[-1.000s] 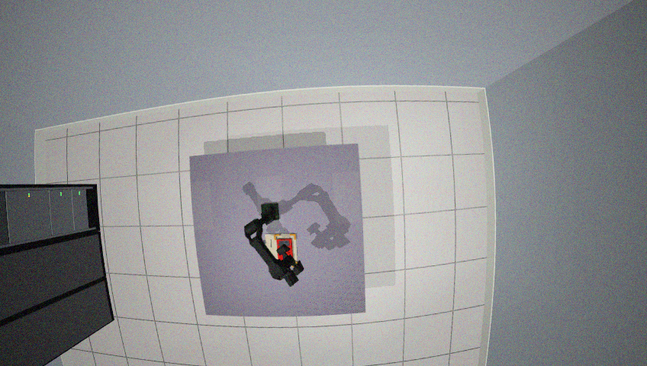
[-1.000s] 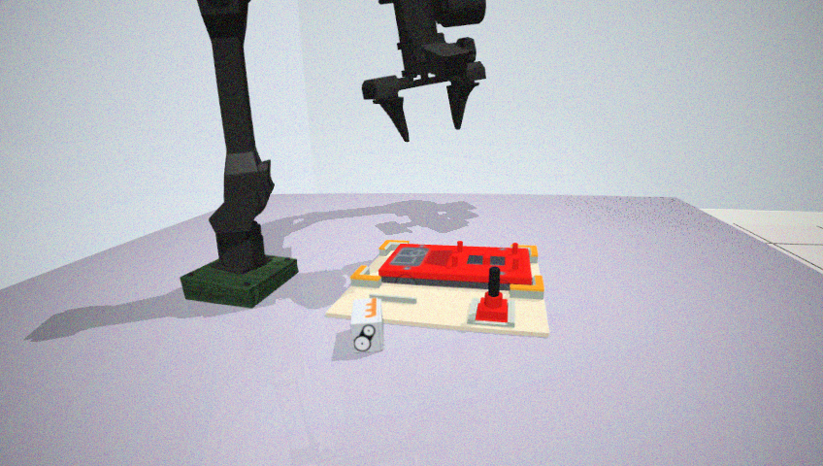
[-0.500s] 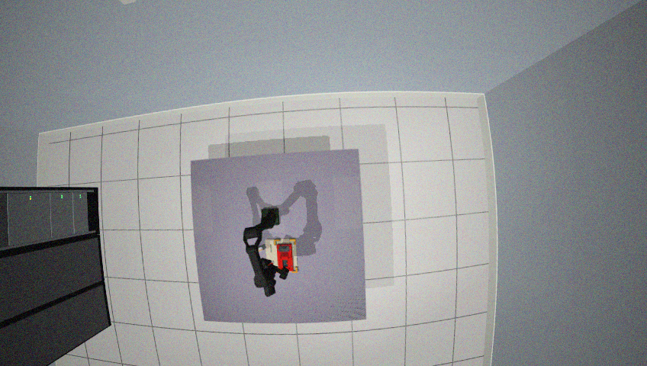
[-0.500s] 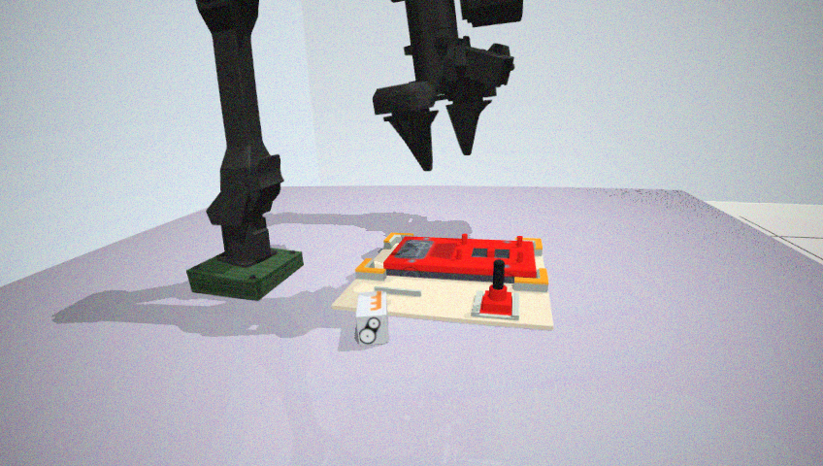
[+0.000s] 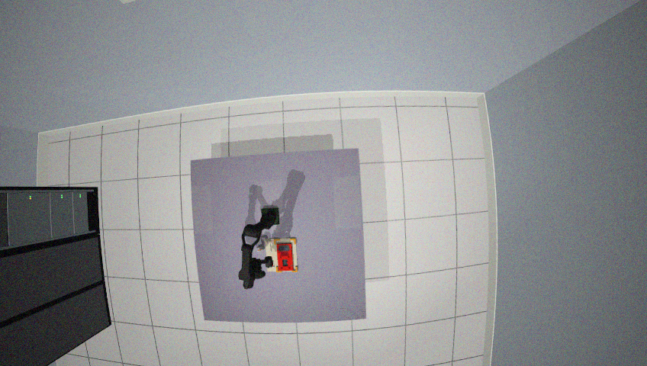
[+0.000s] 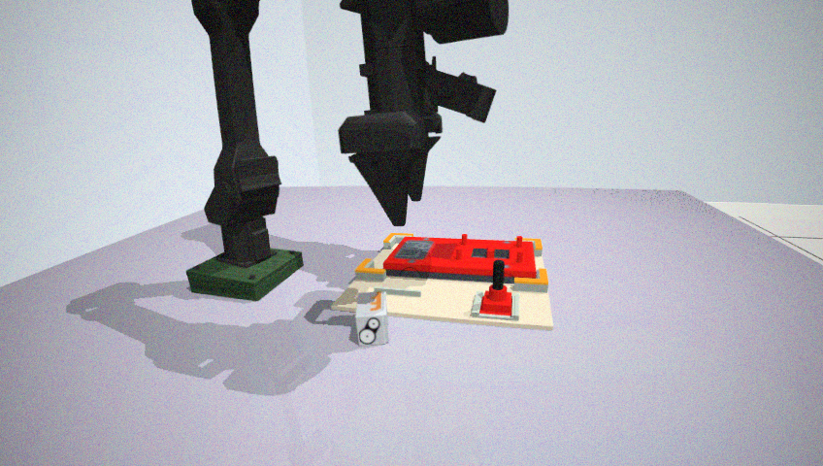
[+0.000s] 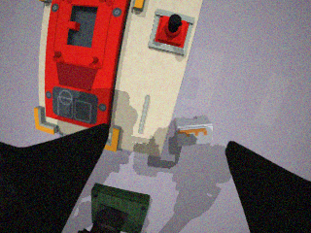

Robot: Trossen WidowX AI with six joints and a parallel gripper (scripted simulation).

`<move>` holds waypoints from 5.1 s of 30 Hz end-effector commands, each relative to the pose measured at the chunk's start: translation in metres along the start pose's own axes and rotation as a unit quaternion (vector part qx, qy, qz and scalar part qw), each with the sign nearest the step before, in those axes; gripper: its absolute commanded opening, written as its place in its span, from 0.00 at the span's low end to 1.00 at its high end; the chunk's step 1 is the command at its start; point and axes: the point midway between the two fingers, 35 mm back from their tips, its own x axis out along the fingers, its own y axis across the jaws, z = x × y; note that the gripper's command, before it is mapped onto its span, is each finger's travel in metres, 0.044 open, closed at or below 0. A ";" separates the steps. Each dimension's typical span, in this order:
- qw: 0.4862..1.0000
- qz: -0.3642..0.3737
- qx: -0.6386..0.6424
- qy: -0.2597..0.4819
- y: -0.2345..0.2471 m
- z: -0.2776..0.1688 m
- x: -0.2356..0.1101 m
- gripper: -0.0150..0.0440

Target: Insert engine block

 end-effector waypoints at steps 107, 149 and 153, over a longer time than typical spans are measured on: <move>0.992 -0.003 -0.128 0.018 -0.042 -0.036 -0.009 0.25; 0.903 -0.012 0.429 0.014 -0.041 -0.038 -0.011 0.25; 0.871 -0.013 0.491 0.013 -0.041 -0.038 -0.010 0.25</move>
